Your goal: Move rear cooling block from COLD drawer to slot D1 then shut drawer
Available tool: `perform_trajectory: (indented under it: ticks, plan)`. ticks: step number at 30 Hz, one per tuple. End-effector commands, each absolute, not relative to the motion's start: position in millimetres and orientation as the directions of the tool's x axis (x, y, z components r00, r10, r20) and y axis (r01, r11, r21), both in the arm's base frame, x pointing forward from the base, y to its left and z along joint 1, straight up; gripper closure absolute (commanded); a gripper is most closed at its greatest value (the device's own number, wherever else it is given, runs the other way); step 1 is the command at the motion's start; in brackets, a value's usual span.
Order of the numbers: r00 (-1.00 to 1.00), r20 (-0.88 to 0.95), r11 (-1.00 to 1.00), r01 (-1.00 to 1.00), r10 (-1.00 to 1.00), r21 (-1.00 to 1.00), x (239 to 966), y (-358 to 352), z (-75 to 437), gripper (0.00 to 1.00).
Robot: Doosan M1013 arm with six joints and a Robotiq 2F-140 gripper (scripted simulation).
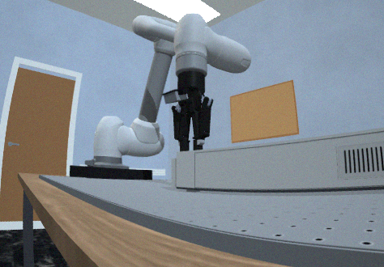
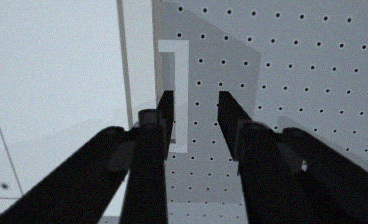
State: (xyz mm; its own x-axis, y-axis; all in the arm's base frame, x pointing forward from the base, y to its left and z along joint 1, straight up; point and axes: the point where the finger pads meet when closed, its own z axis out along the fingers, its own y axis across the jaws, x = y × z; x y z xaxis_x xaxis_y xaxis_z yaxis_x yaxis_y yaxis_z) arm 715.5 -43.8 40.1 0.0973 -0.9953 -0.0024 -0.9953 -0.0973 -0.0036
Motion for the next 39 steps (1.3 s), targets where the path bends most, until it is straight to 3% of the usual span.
perform_trajectory:
  ticks: [1, 39]
  plan:
    - [0.097, -0.003, -0.097, -0.995, -0.995, -0.005, 716.0, -43.8, 38.5, 0.66]
    - [0.097, -0.003, -0.097, -0.995, -0.995, -0.005, 716.1, -43.7, 23.1, 0.66]
